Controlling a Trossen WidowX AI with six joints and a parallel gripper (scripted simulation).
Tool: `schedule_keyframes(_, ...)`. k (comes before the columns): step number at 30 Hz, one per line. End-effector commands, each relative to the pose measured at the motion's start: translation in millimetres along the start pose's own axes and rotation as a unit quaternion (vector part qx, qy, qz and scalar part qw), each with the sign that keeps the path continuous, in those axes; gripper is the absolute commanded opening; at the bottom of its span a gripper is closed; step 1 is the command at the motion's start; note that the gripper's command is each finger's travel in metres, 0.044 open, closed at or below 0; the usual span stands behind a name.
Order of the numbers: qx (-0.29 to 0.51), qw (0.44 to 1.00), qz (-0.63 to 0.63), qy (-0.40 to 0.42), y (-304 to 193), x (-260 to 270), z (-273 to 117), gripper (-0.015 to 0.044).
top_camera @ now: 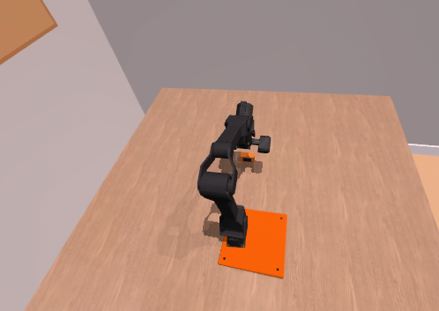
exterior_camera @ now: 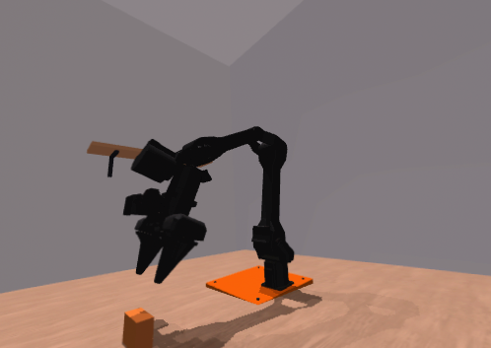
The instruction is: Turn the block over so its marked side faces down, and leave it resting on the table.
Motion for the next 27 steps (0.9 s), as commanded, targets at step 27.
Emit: schedule_keyframes(27,0.184,0.983,0.000,-0.003,25.5,5.3,33.9,0.0440)
Point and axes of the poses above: the point midway between the two fingers, 35 mm back from their tips, its own z axis out along the fingers, its own x axis across the jaws, y = z × x, the point moved 4 cm from there along -z, back along the fingers, and after that the axes turned 2 degrees about z, right-handed, at the moved point
